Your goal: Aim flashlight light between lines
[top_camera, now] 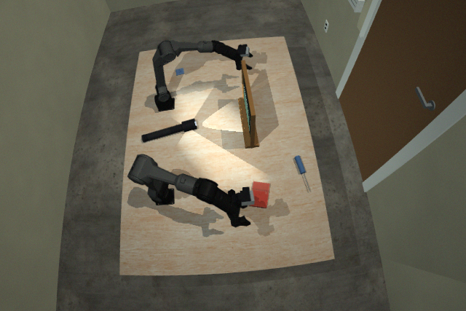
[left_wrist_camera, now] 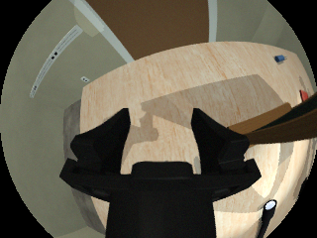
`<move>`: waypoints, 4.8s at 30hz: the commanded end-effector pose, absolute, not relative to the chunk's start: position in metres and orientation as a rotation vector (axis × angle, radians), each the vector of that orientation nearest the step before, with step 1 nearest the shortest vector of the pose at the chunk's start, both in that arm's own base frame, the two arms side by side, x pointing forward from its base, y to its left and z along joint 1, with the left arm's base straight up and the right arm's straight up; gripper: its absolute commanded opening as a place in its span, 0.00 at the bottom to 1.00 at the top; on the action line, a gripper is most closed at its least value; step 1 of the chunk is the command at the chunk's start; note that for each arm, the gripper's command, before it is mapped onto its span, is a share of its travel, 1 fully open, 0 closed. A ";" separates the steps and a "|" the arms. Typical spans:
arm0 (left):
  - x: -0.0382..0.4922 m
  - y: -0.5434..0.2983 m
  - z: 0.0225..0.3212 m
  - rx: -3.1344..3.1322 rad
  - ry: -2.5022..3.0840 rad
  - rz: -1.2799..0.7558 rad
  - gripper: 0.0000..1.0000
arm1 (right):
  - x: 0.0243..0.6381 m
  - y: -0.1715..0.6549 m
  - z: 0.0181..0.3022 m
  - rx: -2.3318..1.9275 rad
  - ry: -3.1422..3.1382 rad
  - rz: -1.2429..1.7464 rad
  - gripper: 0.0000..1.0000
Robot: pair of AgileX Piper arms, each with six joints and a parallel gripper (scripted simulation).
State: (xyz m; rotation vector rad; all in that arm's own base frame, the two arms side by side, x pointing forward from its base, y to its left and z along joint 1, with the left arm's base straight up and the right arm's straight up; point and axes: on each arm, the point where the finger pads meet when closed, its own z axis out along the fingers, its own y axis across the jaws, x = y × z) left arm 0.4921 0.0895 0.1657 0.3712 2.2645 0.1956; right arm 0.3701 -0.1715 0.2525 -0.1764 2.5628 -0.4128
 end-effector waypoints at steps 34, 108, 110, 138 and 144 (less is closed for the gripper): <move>0.310 -0.004 0.117 1.330 2.502 0.058 1.00 | 0.367 -0.157 0.251 -0.162 2.549 -0.389 1.00; -0.005 -0.214 0.105 3.068 0.543 -0.025 1.00 | 0.294 -0.014 0.192 -0.019 2.450 -0.051 1.00; -0.017 -0.210 0.105 3.093 0.440 -0.015 1.00 | 0.290 -0.010 0.189 -0.014 2.447 -0.037 1.00; -0.038 -0.201 0.083 3.129 0.244 0.004 1.00 | 0.279 0.001 0.180 0.000 2.442 0.000 1.00; -0.038 -0.201 0.074 3.128 0.242 0.003 1.00 | 0.279 0.001 0.180 0.000 2.442 0.000 1.00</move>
